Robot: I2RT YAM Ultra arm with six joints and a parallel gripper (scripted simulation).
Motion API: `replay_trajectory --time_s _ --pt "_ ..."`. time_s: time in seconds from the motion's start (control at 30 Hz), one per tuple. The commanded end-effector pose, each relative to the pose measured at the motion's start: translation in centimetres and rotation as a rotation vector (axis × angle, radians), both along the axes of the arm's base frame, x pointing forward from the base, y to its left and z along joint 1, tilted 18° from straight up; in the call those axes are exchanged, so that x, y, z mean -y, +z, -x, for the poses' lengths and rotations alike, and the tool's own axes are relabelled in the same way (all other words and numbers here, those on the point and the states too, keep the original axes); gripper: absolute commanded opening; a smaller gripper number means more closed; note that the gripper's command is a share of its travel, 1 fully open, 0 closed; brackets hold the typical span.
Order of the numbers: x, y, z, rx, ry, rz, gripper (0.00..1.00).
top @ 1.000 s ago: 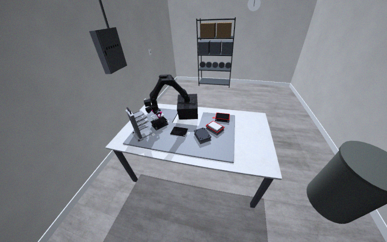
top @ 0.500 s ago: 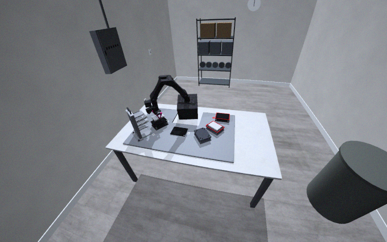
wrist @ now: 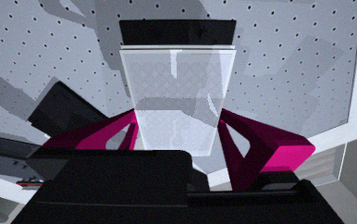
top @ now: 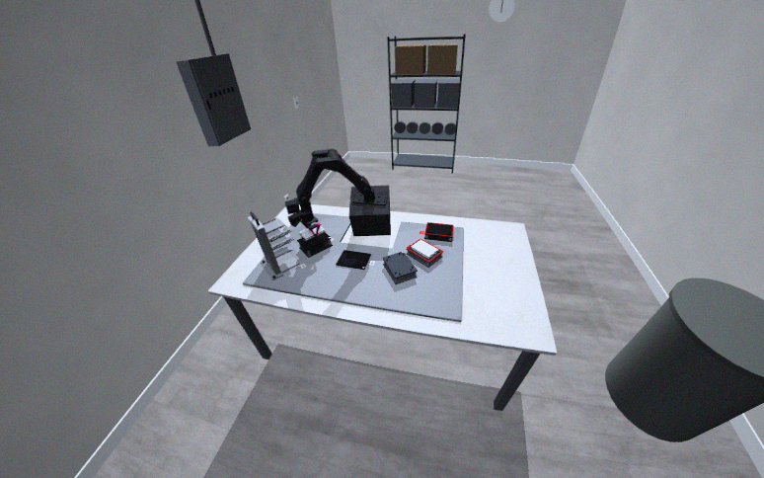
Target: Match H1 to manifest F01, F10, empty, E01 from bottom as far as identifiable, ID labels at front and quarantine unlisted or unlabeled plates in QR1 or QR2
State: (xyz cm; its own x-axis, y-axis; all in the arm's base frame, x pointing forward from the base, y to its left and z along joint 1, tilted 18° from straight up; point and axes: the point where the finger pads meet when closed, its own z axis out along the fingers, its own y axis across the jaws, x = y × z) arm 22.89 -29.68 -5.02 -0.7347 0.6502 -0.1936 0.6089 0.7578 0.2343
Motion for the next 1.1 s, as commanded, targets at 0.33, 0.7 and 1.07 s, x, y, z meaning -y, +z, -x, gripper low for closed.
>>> replay_trajectory --time_s 0.33,0.7,1.07 --pt "0.3 -0.3 -0.3 0.008 -0.003 0.014 0.86" --pt "0.3 -0.8 -0.5 0.008 -0.003 0.014 0.86" --pt "0.3 -1.5 -0.7 0.008 -0.003 0.014 0.86"
